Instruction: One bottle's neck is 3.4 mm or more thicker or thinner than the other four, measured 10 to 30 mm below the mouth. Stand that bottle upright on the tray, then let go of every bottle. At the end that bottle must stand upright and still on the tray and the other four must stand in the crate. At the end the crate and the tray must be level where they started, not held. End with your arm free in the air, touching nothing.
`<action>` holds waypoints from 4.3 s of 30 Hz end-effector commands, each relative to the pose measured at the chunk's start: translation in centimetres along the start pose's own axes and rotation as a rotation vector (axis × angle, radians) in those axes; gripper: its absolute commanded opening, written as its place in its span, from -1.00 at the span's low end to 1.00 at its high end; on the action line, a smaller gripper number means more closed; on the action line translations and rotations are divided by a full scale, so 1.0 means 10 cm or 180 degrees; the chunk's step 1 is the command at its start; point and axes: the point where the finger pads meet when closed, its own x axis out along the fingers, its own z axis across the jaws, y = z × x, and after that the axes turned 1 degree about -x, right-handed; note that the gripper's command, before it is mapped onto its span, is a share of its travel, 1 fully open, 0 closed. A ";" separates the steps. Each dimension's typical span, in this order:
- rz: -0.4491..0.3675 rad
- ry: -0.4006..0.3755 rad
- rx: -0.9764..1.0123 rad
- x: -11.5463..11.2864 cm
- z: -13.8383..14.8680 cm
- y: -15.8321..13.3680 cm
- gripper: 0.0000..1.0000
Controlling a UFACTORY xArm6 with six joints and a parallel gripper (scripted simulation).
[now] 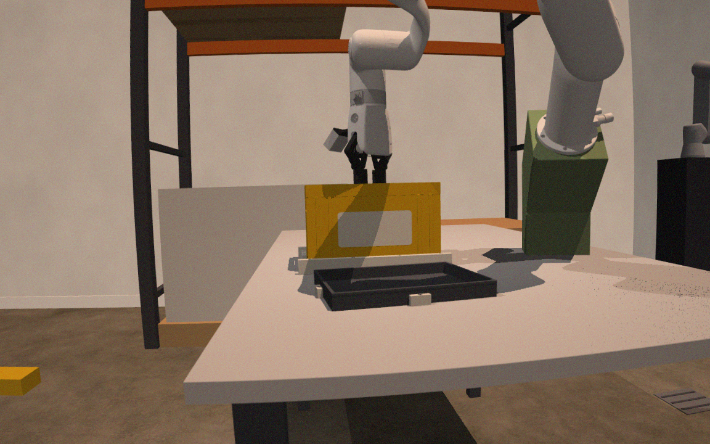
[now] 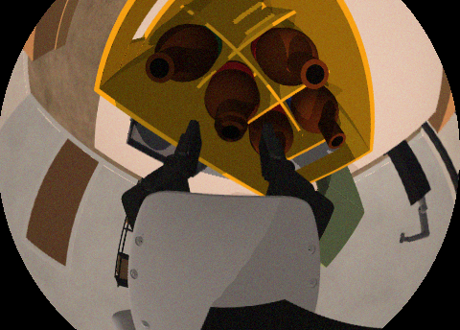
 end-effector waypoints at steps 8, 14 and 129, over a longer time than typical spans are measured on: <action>0.0003 0.0001 -0.0001 -0.34 0.00 0.00 0.30; 0.0003 0.0001 -0.0001 -0.51 0.00 0.00 0.30; 0.0004 0.0000 -0.0001 -0.60 0.06 1.24 0.30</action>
